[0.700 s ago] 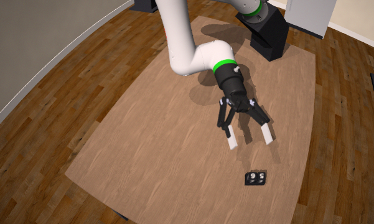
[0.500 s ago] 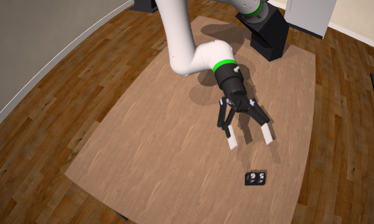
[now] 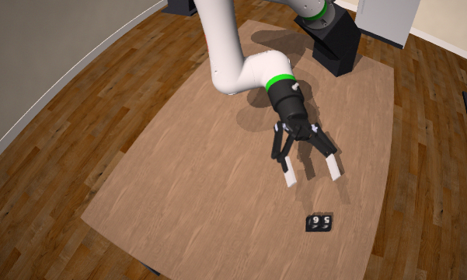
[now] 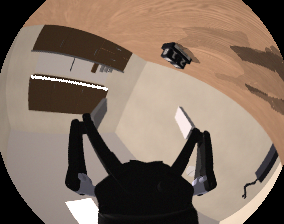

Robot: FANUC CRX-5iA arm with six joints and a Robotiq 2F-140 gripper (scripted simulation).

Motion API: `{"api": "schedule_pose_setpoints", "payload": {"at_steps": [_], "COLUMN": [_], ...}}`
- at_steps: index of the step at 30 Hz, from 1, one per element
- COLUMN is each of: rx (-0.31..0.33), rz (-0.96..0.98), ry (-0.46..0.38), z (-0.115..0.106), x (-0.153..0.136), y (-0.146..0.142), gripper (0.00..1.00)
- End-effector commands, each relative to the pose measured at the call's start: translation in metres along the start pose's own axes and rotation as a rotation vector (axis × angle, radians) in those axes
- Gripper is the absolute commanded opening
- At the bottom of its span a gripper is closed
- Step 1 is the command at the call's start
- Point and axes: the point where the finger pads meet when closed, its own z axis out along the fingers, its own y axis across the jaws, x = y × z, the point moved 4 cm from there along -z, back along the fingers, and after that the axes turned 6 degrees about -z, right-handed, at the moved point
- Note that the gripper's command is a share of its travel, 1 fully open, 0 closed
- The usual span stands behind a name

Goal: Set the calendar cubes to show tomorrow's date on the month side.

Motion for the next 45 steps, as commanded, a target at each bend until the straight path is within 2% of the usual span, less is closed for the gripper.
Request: {"api": "schedule_pose_setpoints", "payload": {"at_steps": [1,5,11,13,15,17,18,19,20,22,23,25,26,30,31,32,33,35,36,39,40,45], "rx": [-0.014,-0.078,-0.245,-0.245,-0.326,-0.326,-0.366,-0.366,-0.406,-0.406,-0.447,-0.447,-0.482,-0.482,-0.523,-0.523,-0.559,-0.559,-0.591,-0.591,-0.629,-0.660], "rz": [-0.016,-0.101,-0.279,-0.279,-0.361,-0.361,-0.408,-0.408,-0.454,-0.454,-0.496,-0.496,-0.544,-0.544,-0.582,-0.582,-0.624,-0.624,-0.666,-0.666,-0.702,-0.742], "ry": [-0.001,0.000,-0.024,-0.024,-0.036,-0.036,-0.040,-0.040,-0.044,-0.044,-0.049,-0.049,-0.050,-0.050,-0.056,-0.056,-0.059,-0.059,-0.061,-0.061,-0.066,-0.069], "z": [0.001,0.002,0.010,0.010,0.013,0.013,0.015,0.015,0.017,0.017,0.019,0.019,0.022,0.022,0.022,0.022,0.024,0.024,0.027,0.027,0.028,0.030], "x": [0.000,0.002,-0.002,-0.002,-0.005,-0.005,-0.005,-0.005,-0.006,-0.006,-0.007,-0.007,-0.007,-0.007,-0.008,-0.008,-0.009,-0.009,-0.010,-0.010,-0.010,-0.011], "y": [0.000,-0.005,-0.008,-0.008,-0.009,-0.009,-0.011,-0.011,-0.012,-0.012,-0.012,-0.012,-0.016,-0.016,-0.014,-0.014,-0.015,-0.015,-0.018,-0.018,-0.017,-0.019], "gripper": [1.00,1.00,1.00,1.00,1.00,1.00,1.00,1.00,1.00,1.00,1.00,1.00,1.00,1.00,1.00,1.00,1.00,1.00,1.00,1.00,1.00,1.00]}}
